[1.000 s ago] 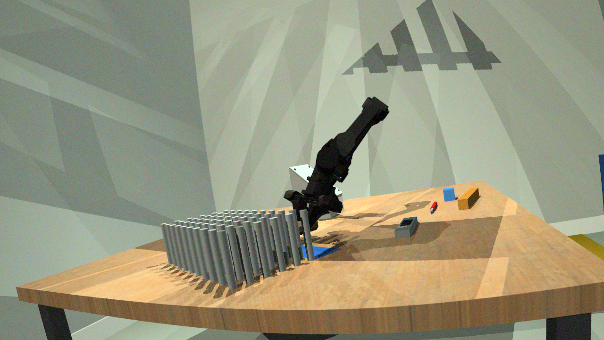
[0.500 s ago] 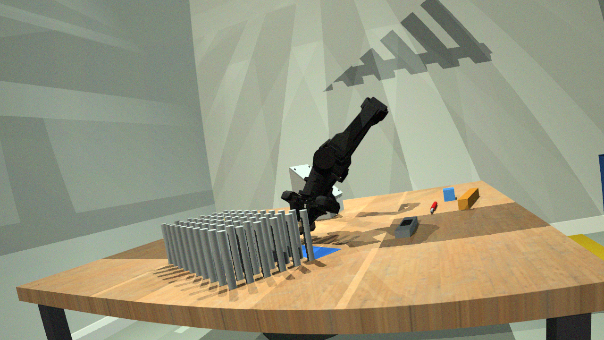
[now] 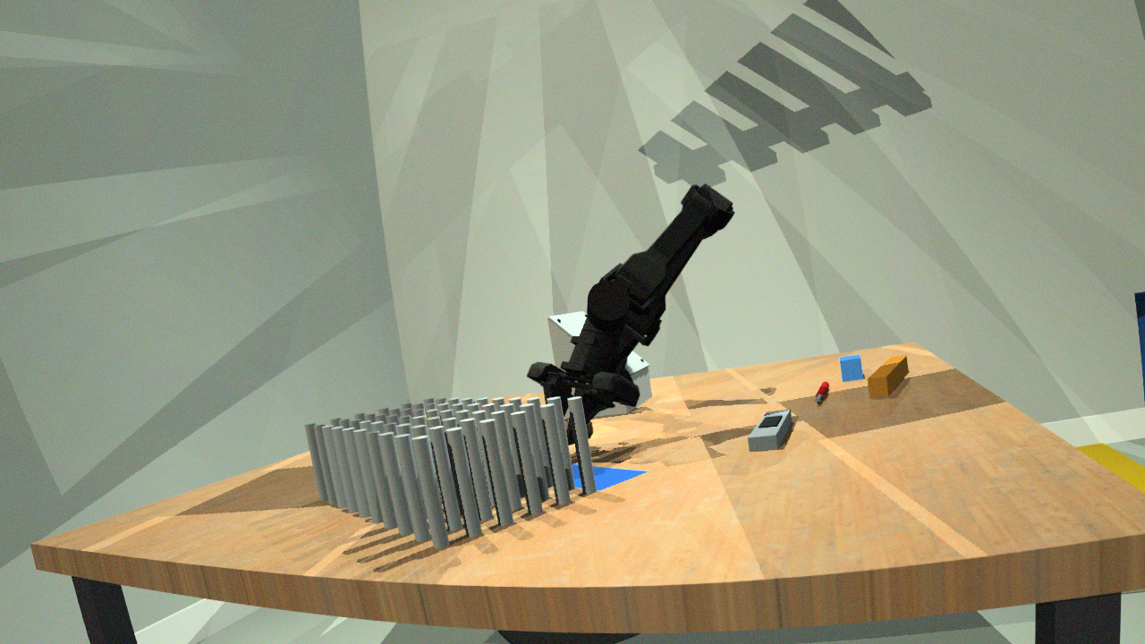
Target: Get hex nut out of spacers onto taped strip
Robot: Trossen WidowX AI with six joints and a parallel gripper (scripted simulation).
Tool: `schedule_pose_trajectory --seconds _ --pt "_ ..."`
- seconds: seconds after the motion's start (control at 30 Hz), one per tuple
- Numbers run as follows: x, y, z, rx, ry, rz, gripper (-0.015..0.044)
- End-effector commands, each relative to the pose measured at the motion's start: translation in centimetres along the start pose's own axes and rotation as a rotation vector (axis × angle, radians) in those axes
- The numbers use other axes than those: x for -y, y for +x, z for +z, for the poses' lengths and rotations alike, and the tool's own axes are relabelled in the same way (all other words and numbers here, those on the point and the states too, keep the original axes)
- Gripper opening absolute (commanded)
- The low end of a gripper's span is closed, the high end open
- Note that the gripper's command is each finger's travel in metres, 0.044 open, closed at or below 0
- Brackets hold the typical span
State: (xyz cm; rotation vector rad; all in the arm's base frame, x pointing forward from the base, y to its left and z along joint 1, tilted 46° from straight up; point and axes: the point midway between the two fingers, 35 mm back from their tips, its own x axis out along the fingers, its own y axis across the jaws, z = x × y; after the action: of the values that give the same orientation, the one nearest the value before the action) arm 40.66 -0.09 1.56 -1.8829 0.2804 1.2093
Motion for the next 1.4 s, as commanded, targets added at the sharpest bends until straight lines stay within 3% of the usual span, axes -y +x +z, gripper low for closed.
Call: schedule_pose_trajectory --seconds 0.0,1.37 --pt "0.1 0.0 -0.6 -0.008 -0.003 -0.004 0.0000" --pt "0.1 2.1 -1.4 -0.009 0.000 -0.003 0.0000"
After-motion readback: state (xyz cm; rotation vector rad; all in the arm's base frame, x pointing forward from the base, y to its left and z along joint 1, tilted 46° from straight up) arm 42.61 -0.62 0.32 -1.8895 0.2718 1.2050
